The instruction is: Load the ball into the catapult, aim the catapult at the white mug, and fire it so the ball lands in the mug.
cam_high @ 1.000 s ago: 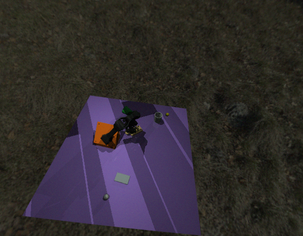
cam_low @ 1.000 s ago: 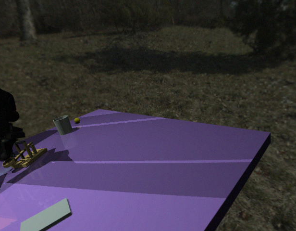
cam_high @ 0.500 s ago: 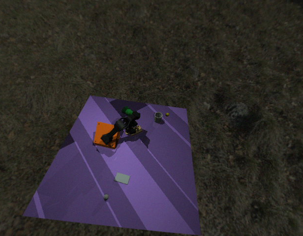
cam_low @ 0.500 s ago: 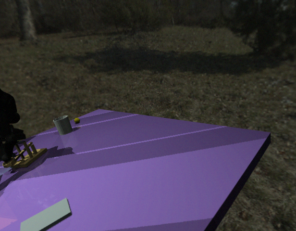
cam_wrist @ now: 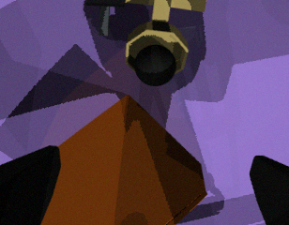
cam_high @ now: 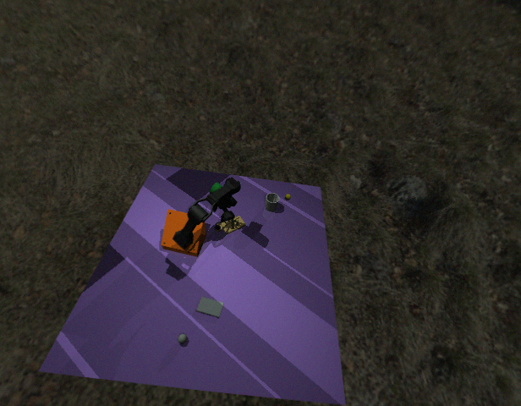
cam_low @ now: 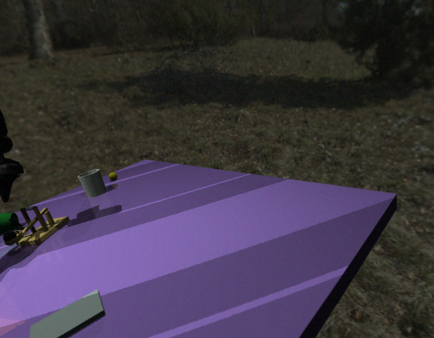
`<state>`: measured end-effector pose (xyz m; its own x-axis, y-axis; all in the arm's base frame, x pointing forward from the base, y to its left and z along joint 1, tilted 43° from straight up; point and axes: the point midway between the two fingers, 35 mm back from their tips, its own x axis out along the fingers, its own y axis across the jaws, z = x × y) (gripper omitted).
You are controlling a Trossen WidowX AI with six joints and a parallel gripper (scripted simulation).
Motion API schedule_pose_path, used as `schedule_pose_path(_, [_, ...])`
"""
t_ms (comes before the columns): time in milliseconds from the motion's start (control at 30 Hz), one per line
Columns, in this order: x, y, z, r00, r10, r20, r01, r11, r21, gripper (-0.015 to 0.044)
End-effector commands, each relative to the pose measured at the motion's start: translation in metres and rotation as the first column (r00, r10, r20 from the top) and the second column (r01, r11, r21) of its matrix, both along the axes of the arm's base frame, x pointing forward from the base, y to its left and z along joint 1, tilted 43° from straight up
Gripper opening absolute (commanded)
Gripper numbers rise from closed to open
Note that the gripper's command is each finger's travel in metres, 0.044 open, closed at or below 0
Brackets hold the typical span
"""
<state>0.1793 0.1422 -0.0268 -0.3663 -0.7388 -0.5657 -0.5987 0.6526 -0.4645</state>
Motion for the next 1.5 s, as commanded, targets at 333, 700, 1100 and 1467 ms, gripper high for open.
schedule_pose_path(333, [0.075,0.057,-0.041,0.976,0.099,0.196,-0.142,0.965,0.221,0.044])
schedule_pose_path(700, [0.168,0.124,-0.06,0.875,0.158,0.458,-0.349,0.862,0.368,0.044])
schedule_pose_path(1100, [0.253,0.179,-0.05,0.695,0.149,0.704,-0.536,0.76,0.368,0.044])
schedule_pose_path(1467, [0.253,0.179,-0.05,0.695,0.149,0.704,-0.536,0.76,0.368,0.044])
